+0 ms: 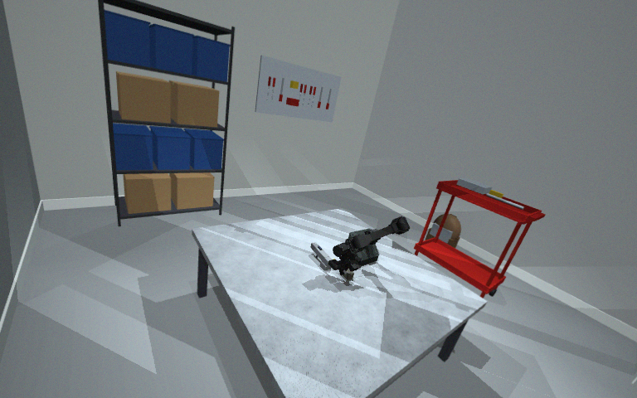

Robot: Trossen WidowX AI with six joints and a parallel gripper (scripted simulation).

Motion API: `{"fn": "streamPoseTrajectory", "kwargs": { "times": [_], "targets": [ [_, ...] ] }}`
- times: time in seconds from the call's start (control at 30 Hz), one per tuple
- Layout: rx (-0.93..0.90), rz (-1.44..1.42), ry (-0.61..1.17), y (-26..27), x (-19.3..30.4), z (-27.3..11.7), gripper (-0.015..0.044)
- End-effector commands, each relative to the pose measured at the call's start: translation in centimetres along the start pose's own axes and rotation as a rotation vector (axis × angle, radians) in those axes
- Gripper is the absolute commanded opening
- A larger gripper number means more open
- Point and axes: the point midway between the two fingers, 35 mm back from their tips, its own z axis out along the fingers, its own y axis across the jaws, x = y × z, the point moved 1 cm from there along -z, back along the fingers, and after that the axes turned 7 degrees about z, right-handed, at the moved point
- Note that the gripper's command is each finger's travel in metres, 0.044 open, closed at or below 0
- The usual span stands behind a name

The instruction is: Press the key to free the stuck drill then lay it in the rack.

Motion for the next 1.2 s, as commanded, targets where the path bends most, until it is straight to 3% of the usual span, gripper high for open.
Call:
{"fn": "streamPoseTrajectory", "kwargs": {
  "times": [0.0, 1.17],
  "targets": [
    [0.003, -0.007, -0.006, -0.1, -0.2, -0.3, 0.0000],
    [0.002, -0.006, -0.006, 2.5, -0.4, -0.5, 0.0000]
  ]
}}
